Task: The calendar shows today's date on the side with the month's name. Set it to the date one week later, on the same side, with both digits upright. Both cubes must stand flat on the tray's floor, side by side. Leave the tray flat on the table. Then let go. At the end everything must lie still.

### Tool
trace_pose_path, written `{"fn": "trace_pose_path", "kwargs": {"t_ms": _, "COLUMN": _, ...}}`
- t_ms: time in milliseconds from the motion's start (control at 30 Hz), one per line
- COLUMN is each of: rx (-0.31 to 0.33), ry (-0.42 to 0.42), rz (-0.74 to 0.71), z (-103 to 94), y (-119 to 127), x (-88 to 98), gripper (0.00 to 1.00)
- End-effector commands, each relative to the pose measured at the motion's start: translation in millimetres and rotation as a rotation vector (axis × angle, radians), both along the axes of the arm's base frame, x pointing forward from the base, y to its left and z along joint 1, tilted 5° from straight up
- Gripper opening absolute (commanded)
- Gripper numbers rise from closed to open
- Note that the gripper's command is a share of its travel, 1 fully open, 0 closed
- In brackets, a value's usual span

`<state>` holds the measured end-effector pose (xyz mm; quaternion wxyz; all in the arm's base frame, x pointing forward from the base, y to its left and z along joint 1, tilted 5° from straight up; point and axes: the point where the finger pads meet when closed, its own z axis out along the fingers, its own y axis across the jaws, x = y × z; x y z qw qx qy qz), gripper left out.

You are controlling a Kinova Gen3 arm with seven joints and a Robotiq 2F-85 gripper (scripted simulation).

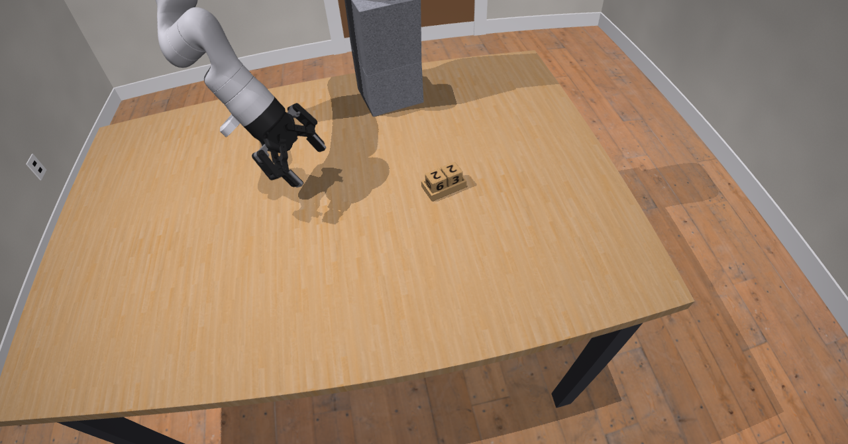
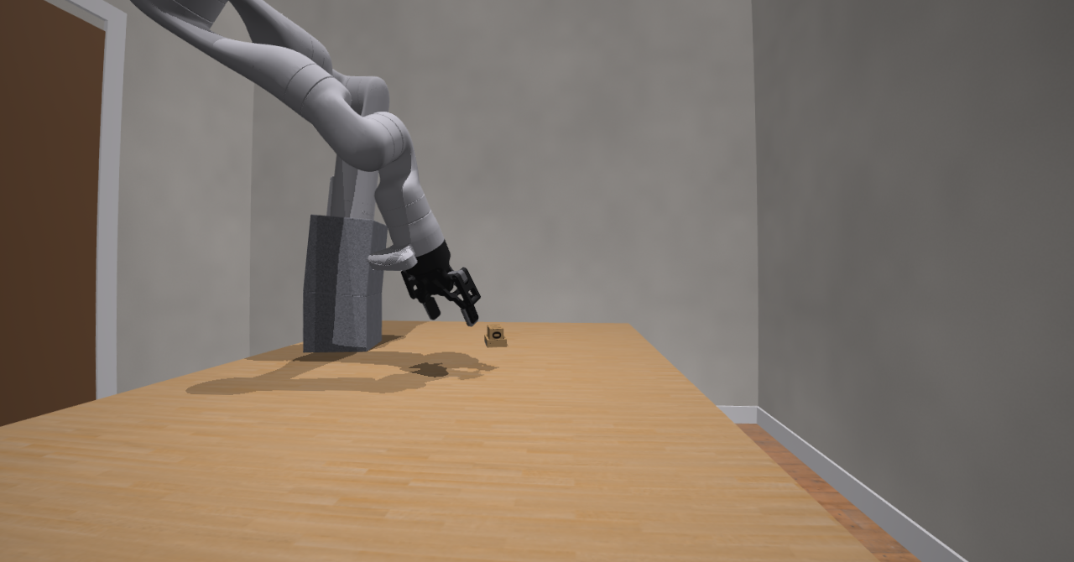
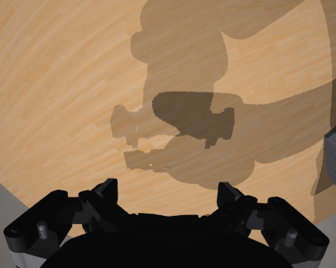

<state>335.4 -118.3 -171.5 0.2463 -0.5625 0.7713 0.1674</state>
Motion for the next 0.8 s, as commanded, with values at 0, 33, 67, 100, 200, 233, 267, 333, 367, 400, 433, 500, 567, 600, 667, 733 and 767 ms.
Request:
{"fn": "trace_pose_path", "kwargs": {"t_ms": 0, "rx": -0.015, "ry": 0.004, "rz": 0.028, "z": 2.2, "y": 9.9, "x": 3.6, "gripper": 1.00}}
{"fn": "trace_pose_path", "kwargs": {"t_ms": 33, "rx": -0.015, "ry": 0.004, "rz": 0.028, "z": 2.2, "y": 9.9, "x": 3.6, "gripper": 1.00}}
{"fn": "trace_pose_path", "kwargs": {"t_ms": 67, "rx": -0.015, "ry": 0.004, "rz": 0.028, "z": 2.2, "y": 9.9, "x": 3.6, "gripper": 1.00}}
{"fn": "trace_pose_path", "kwargs": {"t_ms": 100, "rx": -0.015, "ry": 0.004, "rz": 0.028, "z": 2.2, "y": 9.9, "x": 3.6, "gripper": 1.00}}
{"fn": "trace_pose_path", "kwargs": {"t_ms": 200, "rx": -0.015, "ry": 0.004, "rz": 0.028, "z": 2.2, "y": 9.9, "x": 3.6, "gripper": 1.00}}
{"fn": "trace_pose_path", "kwargs": {"t_ms": 233, "rx": -0.015, "ry": 0.004, "rz": 0.028, "z": 2.2, "y": 9.9, "x": 3.6, "gripper": 1.00}}
{"fn": "trace_pose_path", "kwargs": {"t_ms": 267, "rx": -0.015, "ry": 0.004, "rz": 0.028, "z": 2.2, "y": 9.9, "x": 3.6, "gripper": 1.00}}
{"fn": "trace_pose_path", "kwargs": {"t_ms": 333, "rx": -0.029, "ry": 0.009, "rz": 0.052, "z": 3.8, "y": 19.3, "x": 6.2, "gripper": 1.00}}
{"fn": "trace_pose_path", "kwargs": {"t_ms": 367, "rx": -0.029, "ry": 0.009, "rz": 0.052, "z": 3.8, "y": 19.3, "x": 6.2, "gripper": 1.00}}
{"fn": "trace_pose_path", "kwargs": {"t_ms": 400, "rx": -0.029, "ry": 0.009, "rz": 0.052, "z": 3.8, "y": 19.3, "x": 6.2, "gripper": 1.00}}
{"fn": "trace_pose_path", "kwargs": {"t_ms": 433, "rx": -0.029, "ry": 0.009, "rz": 0.052, "z": 3.8, "y": 19.3, "x": 6.2, "gripper": 1.00}}
{"fn": "trace_pose_path", "kwargs": {"t_ms": 500, "rx": -0.029, "ry": 0.009, "rz": 0.052, "z": 3.8, "y": 19.3, "x": 6.2, "gripper": 1.00}}
{"fn": "trace_pose_path", "kwargs": {"t_ms": 567, "rx": -0.029, "ry": 0.009, "rz": 0.052, "z": 3.8, "y": 19.3, "x": 6.2, "gripper": 1.00}}
{"fn": "trace_pose_path", "kwargs": {"t_ms": 600, "rx": -0.043, "ry": 0.013, "rz": 0.077, "z": 5.4, "y": 28.7, "x": 8.5, "gripper": 1.00}}
{"fn": "trace_pose_path", "kwargs": {"t_ms": 667, "rx": -0.043, "ry": 0.013, "rz": 0.077, "z": 5.4, "y": 28.7, "x": 8.5, "gripper": 1.00}}
{"fn": "trace_pose_path", "kwargs": {"t_ms": 733, "rx": -0.043, "ry": 0.013, "rz": 0.077, "z": 5.4, "y": 28.7, "x": 8.5, "gripper": 1.00}}
{"fn": "trace_pose_path", "kwargs": {"t_ms": 767, "rx": -0.043, "ry": 0.013, "rz": 0.077, "z": 5.4, "y": 28.7, "x": 8.5, "gripper": 1.00}}
